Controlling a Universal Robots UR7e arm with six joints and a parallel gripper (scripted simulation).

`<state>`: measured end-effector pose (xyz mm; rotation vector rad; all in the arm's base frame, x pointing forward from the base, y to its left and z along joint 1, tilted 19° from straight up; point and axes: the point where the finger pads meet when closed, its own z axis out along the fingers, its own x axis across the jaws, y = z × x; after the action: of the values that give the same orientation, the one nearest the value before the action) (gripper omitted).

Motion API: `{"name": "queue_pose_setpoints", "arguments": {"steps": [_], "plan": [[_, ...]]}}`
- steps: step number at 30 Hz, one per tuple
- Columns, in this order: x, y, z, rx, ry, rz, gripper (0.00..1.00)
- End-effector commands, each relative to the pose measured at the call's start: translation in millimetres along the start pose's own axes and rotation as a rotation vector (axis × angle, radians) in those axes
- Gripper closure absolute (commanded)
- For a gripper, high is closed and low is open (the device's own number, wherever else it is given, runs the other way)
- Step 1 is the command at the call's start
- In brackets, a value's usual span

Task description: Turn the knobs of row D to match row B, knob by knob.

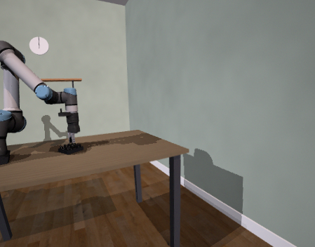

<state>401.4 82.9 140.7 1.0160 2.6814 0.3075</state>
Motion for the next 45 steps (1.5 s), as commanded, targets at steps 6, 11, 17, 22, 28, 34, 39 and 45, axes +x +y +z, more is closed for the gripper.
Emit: {"name": "queue_pose_setpoints", "arguments": {"steps": [6, 11, 17, 22, 28, 34, 39, 45], "plan": [[-0.3, 0.2, 7.3, -0.001, -0.001, 0.000, 0.54], [-0.3, 0.2, 8.8, -0.001, -0.001, 0.000, 0.54], [-0.2, 0.2, 9.1, -0.001, -0.001, 0.000, 0.54], [-0.2, 0.2, 9.1, -0.001, -0.001, 0.000, 0.54], [-0.2, 0.2, 9.1, -0.001, -0.001, 0.000, 0.54], [-0.2, 0.2, 9.1, -0.001, -0.001, 0.000, 0.54], [-0.2, 0.2, 9.1, -0.001, -0.001, 0.000, 0.54], [-0.2, 0.2, 9.1, -0.001, -0.001, 0.000, 0.54]]}}
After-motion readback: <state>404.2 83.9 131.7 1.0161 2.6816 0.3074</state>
